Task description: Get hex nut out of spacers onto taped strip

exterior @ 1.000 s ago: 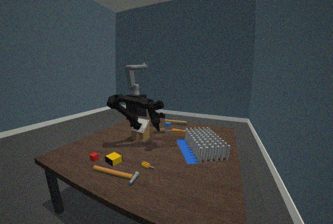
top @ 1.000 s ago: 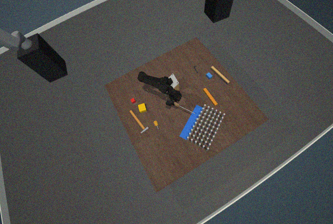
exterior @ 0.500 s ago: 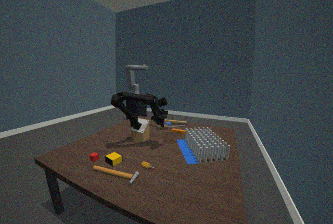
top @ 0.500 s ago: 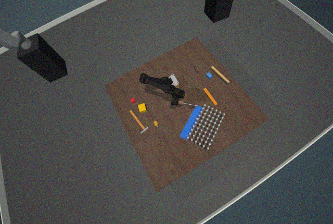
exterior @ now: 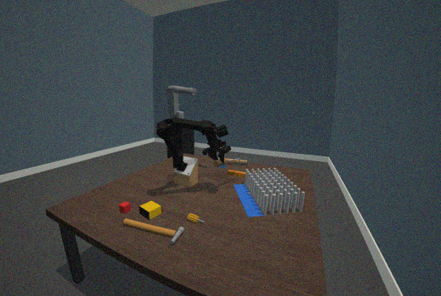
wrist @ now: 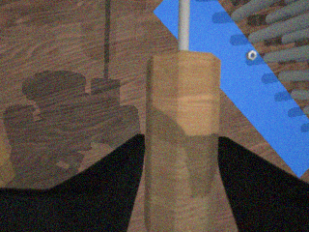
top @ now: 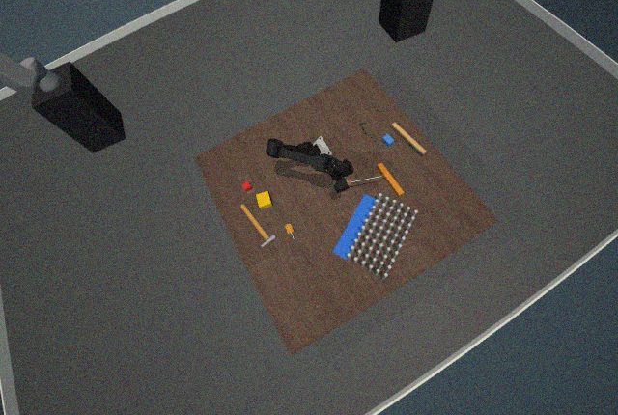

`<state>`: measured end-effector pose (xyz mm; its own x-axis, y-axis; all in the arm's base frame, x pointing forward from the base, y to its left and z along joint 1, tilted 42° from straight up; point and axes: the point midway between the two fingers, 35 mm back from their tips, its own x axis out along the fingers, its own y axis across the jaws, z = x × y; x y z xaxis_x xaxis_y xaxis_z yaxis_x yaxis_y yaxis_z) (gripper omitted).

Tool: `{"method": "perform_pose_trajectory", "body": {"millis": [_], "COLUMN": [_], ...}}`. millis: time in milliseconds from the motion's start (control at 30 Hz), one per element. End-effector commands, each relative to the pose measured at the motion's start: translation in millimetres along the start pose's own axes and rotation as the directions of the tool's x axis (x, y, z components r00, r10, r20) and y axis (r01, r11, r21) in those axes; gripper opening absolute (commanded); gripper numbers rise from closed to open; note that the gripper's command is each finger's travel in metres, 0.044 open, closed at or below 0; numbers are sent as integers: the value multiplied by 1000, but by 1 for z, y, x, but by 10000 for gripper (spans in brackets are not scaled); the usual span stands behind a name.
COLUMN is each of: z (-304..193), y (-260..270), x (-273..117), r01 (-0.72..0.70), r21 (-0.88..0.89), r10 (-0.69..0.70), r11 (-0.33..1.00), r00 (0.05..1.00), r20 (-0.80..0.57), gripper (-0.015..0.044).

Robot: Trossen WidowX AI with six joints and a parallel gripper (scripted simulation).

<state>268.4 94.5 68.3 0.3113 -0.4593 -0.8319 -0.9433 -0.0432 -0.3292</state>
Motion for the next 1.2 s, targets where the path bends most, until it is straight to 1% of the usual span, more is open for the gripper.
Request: {"method": "perform_pose_trajectory", "body": {"millis": [0, 300, 533, 833, 1167], "z": [18, 60, 89, 125, 162], "y": [0, 12, 22, 38, 62], "x": [-3, -4, -5, -5, -3], "r01": [-22, -91, -126, -144, -123], "r21": [-73, -305, -505, -738, -918], "r10": [24, 118, 190, 283, 383], "r11": [997, 948, 854, 659, 377], "r00": [999, 990, 979, 957, 923], "r20": [34, 71, 77, 66, 34], "gripper": [0, 0, 0, 0, 0]}}
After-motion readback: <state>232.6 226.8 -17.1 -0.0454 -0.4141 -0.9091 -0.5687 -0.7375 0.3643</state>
